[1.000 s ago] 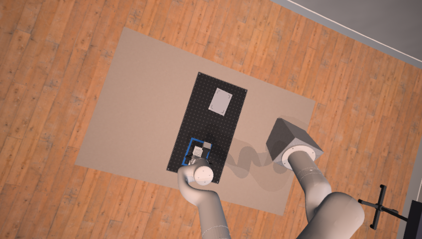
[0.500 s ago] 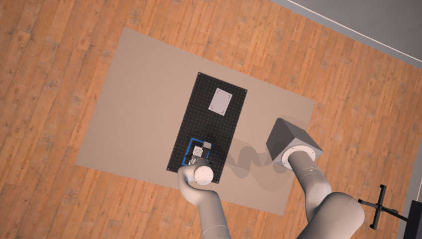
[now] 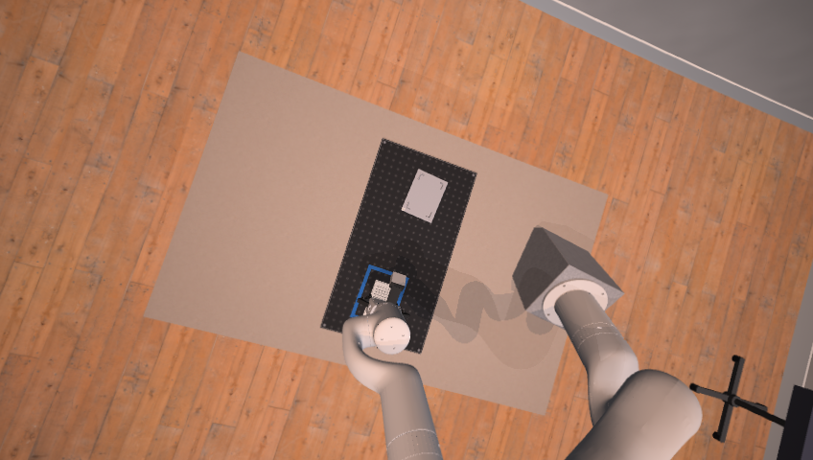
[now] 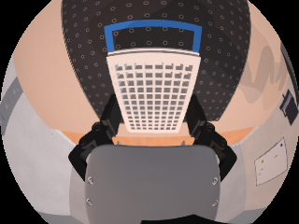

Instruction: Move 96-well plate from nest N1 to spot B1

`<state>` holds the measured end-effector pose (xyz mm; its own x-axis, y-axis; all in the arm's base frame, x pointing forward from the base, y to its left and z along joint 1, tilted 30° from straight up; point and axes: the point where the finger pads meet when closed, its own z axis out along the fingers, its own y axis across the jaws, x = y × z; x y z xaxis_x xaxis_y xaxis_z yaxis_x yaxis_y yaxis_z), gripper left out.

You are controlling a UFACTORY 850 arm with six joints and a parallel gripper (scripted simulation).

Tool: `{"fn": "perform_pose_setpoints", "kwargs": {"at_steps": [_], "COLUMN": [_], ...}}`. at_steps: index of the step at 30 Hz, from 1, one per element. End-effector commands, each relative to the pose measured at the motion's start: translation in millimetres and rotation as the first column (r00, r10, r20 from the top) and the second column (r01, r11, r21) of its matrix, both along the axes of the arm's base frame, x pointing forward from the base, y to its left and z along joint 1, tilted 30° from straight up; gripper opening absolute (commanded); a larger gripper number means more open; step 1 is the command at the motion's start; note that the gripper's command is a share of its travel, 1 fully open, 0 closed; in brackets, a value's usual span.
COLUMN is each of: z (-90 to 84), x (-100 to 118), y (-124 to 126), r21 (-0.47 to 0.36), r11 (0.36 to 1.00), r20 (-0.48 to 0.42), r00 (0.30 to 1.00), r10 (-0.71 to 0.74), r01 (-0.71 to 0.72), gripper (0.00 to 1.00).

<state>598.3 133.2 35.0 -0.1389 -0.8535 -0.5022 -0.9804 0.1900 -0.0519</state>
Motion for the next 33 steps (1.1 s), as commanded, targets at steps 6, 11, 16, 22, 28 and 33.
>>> {"fn": "perform_pose_setpoints", "kwargs": {"at_steps": [6, 11, 16, 22, 28, 33], "z": [-12.3, -16.6, -23.8, -32.5, -38.2, -45.4], "x": [3, 4, 5, 6, 7, 8], "y": [7, 9, 13, 18, 21, 25], "r21": [0.0, 0.0, 0.0, 0.0, 0.0, 0.0], "r11": [1.0, 1.0, 1.0, 1.0, 1.0, 1.0], "r20": [0.002, 0.002, 0.002, 0.002, 0.002, 0.002], "r00": [1.0, 1.0, 1.0, 1.0, 1.0, 1.0], "r10": [-0.001, -0.001, -0.001, -0.001, -0.001, -0.001], "r01": [0.001, 0.001, 0.001, 0.001, 0.001, 0.001], "gripper": [0.0, 0.0, 0.0, 0.0, 0.0, 0.0]}}
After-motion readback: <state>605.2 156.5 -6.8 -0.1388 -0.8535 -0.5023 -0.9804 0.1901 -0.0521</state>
